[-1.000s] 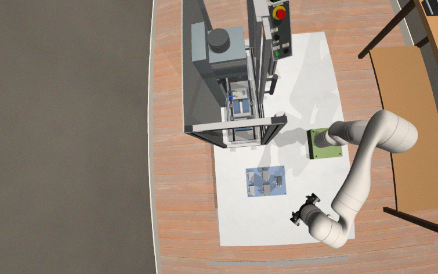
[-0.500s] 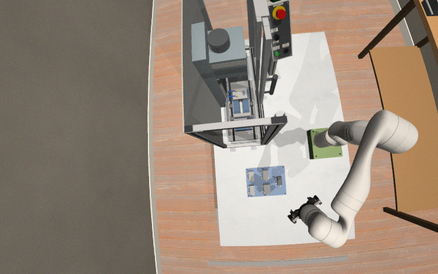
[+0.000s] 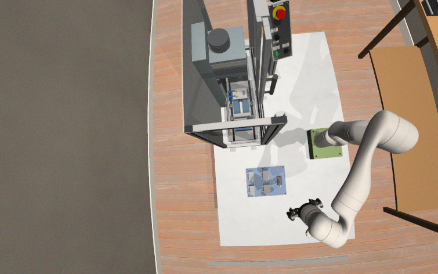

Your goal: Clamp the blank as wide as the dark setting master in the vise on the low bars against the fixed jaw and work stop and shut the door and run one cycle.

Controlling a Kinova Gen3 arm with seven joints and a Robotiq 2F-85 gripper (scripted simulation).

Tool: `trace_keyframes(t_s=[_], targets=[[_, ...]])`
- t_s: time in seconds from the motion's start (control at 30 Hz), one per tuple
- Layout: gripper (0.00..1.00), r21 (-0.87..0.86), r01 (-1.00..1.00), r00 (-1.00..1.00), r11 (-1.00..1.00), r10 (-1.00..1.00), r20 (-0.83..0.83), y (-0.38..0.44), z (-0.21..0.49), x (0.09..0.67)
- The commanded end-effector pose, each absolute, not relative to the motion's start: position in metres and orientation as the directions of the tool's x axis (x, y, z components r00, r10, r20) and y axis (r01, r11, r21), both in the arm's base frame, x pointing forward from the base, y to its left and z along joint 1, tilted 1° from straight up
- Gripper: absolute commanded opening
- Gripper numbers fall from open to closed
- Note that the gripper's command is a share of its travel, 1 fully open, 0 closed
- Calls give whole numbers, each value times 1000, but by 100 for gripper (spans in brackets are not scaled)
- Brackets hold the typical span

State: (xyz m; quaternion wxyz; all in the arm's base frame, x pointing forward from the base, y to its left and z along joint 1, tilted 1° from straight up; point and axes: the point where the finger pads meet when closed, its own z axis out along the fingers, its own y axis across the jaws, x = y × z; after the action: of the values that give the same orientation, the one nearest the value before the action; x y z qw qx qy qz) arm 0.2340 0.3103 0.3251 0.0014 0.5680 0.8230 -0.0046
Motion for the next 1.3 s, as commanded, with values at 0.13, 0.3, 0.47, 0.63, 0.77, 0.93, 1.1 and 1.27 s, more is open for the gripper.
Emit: trace_keyframes(t_s=[0.13, 0.3, 0.47, 0.63, 0.77, 0.93, 1.1, 1.27], targets=[[100, -5, 964, -267, 267, 964, -7, 310, 326, 233], [100, -5, 991, -132, 132, 991, -8, 310, 326, 232], [100, -5, 991, -132, 132, 991, -8, 310, 326, 232], [100, -5, 991, -132, 132, 991, -8, 310, 326, 232], [100, -5, 999, -43, 43, 999, -9, 310, 326, 232], [100, -5, 1000, -19, 19, 1000, -9, 310, 326, 231], [100, -5, 1000, -19, 19, 1000, -9, 310, 326, 231], [100, -3, 1000, -24, 24, 1000, -8, 306, 307, 236]])
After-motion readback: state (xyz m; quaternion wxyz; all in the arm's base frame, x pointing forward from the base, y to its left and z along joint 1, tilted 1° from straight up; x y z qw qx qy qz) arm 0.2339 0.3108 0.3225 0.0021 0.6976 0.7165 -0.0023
